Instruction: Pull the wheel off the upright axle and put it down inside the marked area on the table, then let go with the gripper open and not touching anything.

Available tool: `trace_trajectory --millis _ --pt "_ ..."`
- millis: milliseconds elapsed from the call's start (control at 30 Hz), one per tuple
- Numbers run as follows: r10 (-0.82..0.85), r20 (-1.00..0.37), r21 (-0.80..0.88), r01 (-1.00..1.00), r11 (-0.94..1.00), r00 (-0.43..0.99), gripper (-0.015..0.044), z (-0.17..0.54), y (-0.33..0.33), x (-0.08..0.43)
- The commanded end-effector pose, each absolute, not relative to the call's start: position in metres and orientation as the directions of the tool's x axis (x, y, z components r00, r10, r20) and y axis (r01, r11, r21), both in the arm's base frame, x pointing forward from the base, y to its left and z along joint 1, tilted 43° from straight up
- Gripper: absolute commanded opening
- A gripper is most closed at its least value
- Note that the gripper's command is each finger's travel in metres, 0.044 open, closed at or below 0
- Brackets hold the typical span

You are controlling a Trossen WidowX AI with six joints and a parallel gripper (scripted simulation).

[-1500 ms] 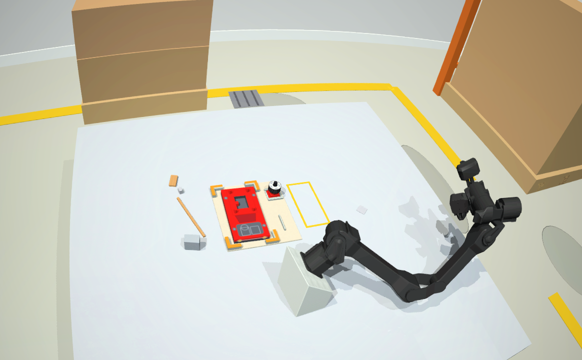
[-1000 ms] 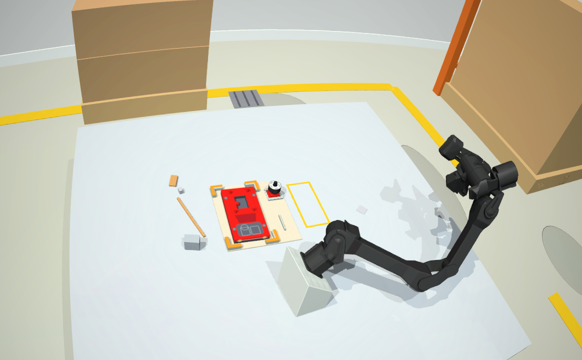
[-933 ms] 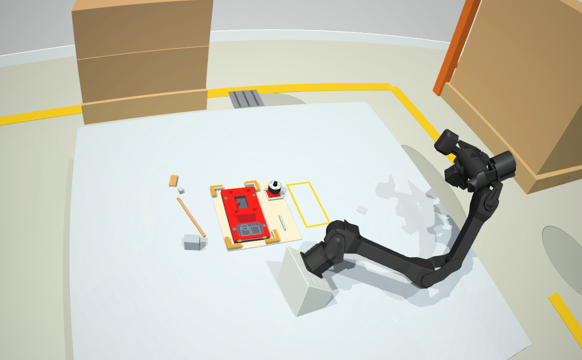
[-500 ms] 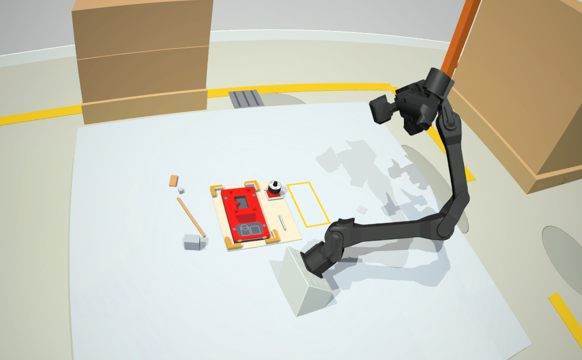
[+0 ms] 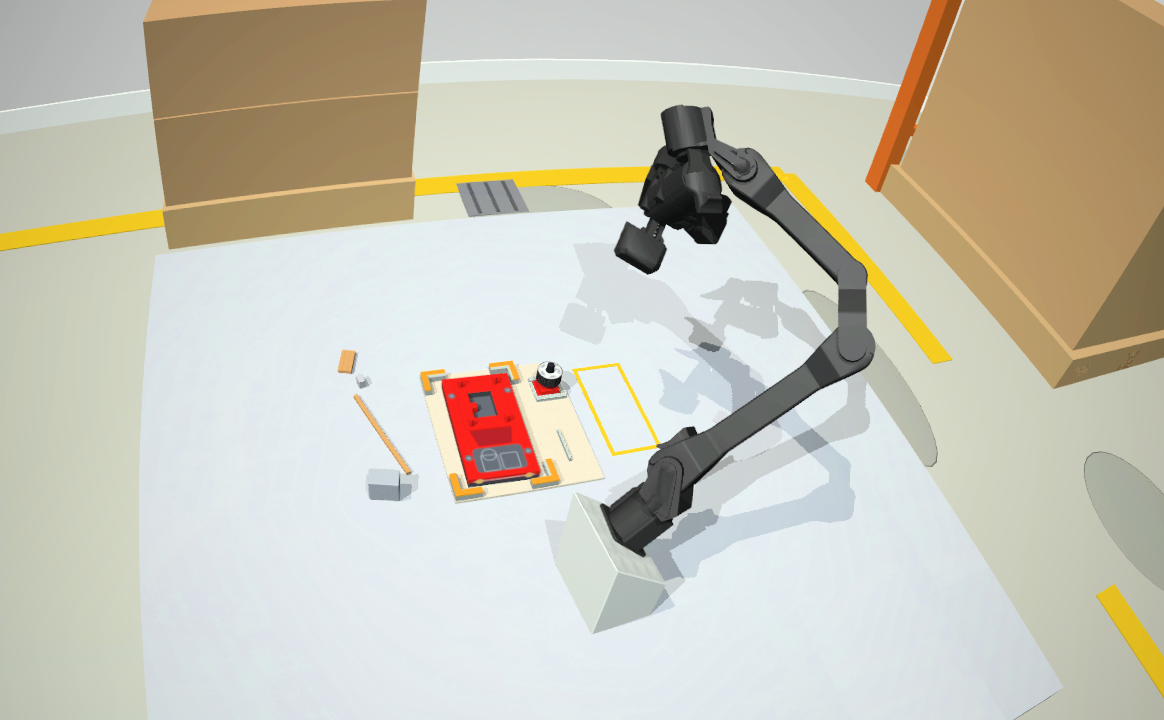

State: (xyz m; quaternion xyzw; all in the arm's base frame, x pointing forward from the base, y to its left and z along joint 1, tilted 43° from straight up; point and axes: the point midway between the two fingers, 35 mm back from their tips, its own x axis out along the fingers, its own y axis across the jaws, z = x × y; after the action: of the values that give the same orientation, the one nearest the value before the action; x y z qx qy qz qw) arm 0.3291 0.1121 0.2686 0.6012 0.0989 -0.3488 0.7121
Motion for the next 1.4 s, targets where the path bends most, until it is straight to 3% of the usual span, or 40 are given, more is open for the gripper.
trace_trajectory --millis 0,367,700,1167,1367 --pt "-0.451 -0.637 0.655 0.747 0.111 0.625 0.03 0.216 0.107 0.342" --pt "-0.655 -0.732 0.09 0.98 0.179 0.187 0.03 0.064 0.063 0.34" --pt "-0.657 -0.732 0.081 0.981 0.178 0.18 0.03 0.066 0.058 0.349" --pt "-0.66 -0.73 0.082 0.981 0.178 0.18 0.03 0.014 0.01 0.363" --pt "-0.658 -0.734 0.076 0.983 0.167 0.169 0.024 0.015 0.01 0.361"
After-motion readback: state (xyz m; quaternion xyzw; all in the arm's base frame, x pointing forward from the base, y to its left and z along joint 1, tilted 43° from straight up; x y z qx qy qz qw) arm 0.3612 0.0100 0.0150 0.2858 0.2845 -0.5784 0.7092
